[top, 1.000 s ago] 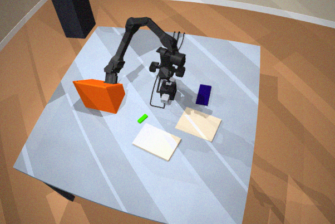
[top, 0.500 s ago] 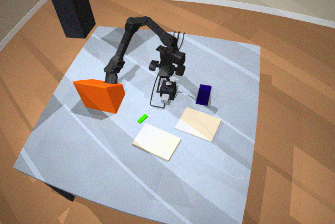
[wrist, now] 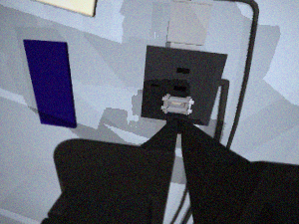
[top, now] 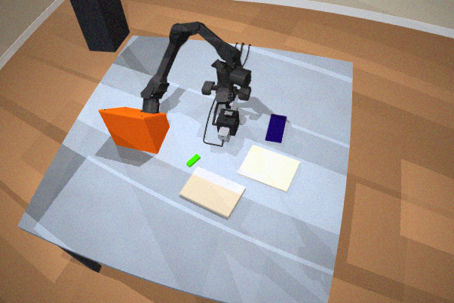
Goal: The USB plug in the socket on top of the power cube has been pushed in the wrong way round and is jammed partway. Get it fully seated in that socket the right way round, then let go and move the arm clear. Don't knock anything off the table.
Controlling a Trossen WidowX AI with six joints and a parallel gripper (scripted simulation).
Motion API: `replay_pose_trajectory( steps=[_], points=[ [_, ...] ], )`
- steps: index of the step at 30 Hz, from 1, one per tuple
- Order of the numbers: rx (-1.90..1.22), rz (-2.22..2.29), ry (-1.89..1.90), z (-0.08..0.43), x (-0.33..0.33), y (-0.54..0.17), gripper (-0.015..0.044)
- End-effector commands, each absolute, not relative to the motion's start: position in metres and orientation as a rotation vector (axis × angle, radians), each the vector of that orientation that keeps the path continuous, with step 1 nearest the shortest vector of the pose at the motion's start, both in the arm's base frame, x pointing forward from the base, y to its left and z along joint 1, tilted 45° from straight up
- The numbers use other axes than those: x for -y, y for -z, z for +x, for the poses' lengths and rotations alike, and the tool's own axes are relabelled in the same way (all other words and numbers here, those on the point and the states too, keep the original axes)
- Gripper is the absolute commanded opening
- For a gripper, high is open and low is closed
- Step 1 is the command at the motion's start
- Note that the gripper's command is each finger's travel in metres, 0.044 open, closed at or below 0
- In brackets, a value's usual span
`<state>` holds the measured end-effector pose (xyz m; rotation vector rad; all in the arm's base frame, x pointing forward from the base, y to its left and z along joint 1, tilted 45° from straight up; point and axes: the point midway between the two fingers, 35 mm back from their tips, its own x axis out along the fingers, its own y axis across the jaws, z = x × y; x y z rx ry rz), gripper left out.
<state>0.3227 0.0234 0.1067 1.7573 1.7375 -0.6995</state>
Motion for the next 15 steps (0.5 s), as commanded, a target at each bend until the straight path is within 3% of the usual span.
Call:
replay_pose_trajectory(
  steps=[1,15],
  points=[
    [-1.743,1.711,0.636,0.3221,-0.0239,-0.1060,0.0000],
    [-1.734,1.449,0.283,0.3220,-0.0241,-0.1058,0.0000]
  ],
)
